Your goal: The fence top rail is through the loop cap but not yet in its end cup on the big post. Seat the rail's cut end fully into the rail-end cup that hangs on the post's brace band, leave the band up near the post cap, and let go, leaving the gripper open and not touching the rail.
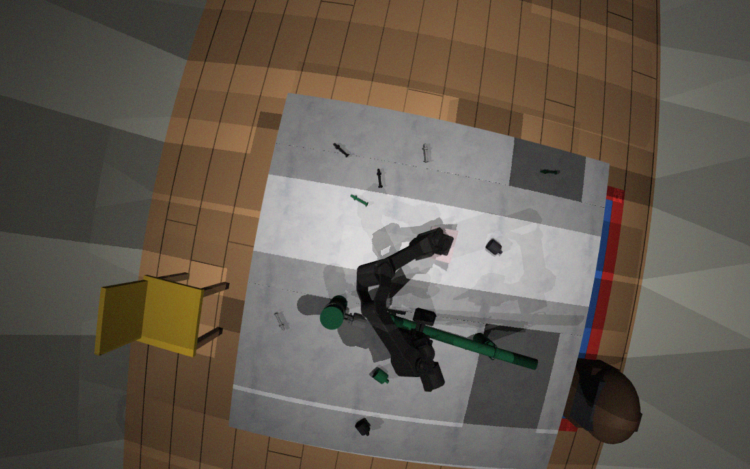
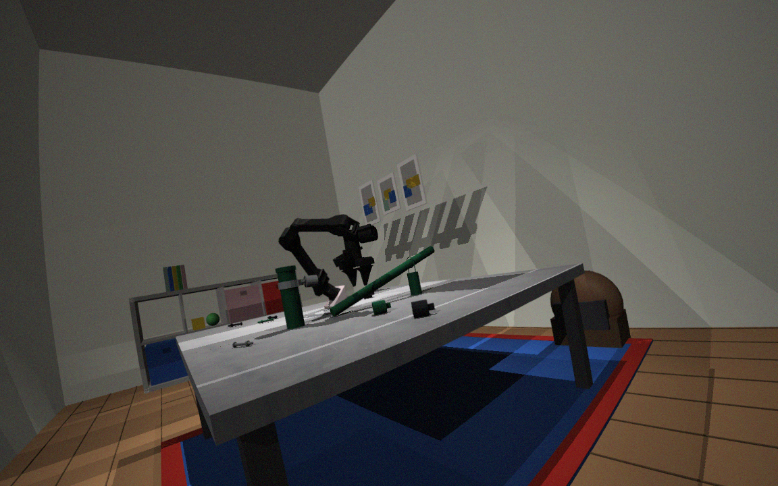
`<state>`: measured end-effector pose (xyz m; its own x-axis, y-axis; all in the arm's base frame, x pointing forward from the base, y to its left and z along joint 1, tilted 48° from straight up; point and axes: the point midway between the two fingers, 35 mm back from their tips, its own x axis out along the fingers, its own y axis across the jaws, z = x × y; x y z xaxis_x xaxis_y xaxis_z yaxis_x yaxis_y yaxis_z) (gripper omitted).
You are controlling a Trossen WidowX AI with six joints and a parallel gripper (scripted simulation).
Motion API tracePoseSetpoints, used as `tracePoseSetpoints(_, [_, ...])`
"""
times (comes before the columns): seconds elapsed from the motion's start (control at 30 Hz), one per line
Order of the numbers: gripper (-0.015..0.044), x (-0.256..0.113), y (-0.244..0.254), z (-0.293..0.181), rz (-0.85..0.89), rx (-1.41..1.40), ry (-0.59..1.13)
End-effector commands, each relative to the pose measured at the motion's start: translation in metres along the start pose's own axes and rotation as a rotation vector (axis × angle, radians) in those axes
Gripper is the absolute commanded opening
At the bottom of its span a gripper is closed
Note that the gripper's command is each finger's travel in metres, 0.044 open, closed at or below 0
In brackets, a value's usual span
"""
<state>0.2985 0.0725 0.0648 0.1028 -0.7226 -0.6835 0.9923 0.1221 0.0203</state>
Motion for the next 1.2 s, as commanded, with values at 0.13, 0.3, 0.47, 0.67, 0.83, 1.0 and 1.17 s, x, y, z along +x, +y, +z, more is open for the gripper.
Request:
tracePoseSetpoints(0.13, [0.0440, 0.009, 0.001, 0.000, 0.007, -0.003, -0.002])
tracePoseSetpoints(0.3, [0.0440, 0.017, 0.002, 0.000, 0.007, -0.003, -0.002])
tracePoseSetpoints(0.47, [0.0440, 0.025, 0.002, 0.000, 0.007, -0.003, -0.002])
tracePoseSetpoints(0.67, [0.0440, 0.035, 0.002, 0.000, 0.007, -0.003, -0.003])
tracePoseSetpoints(0.83, [0.0440, 0.043, 0.002, 0.001, 0.007, -0.002, -0.003])
tracePoseSetpoints(1.0, [0.0440, 0.051, 0.002, 0.001, 0.007, -0.002, -0.004])
tracePoseSetpoints(1.17, [0.0440, 0.059, 0.001, 0.001, 0.007, -0.002, -0.005])
